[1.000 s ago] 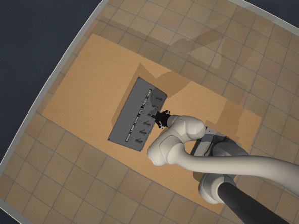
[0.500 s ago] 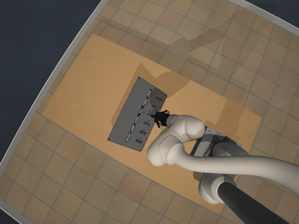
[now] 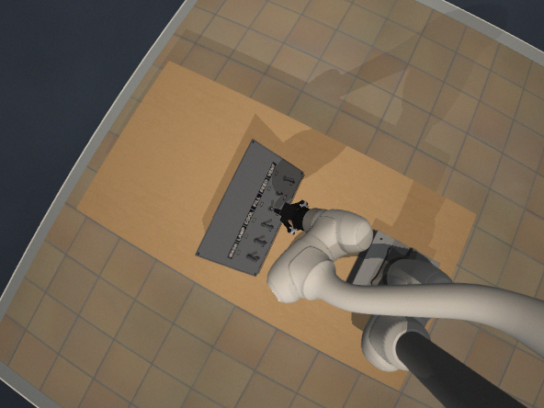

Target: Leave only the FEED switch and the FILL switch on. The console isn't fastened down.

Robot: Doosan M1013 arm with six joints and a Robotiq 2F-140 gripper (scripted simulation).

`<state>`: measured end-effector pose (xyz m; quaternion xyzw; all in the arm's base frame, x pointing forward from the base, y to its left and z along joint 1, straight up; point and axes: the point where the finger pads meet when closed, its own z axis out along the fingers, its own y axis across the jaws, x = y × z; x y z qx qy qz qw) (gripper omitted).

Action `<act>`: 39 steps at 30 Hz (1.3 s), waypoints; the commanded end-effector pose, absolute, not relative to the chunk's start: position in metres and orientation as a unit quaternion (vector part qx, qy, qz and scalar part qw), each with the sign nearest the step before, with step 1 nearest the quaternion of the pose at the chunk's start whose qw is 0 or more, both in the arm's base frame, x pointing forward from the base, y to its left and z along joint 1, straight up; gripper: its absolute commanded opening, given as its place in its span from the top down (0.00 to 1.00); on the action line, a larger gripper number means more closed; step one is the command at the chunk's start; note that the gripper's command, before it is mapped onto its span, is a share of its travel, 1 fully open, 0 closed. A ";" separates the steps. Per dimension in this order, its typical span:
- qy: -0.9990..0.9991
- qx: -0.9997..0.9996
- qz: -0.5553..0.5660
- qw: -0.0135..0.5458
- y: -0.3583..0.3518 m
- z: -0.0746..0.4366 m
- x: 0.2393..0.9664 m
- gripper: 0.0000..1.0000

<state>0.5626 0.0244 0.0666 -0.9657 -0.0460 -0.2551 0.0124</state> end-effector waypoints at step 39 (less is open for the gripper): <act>-0.046 -0.966 -0.256 0.013 0.019 0.131 0.512 0.90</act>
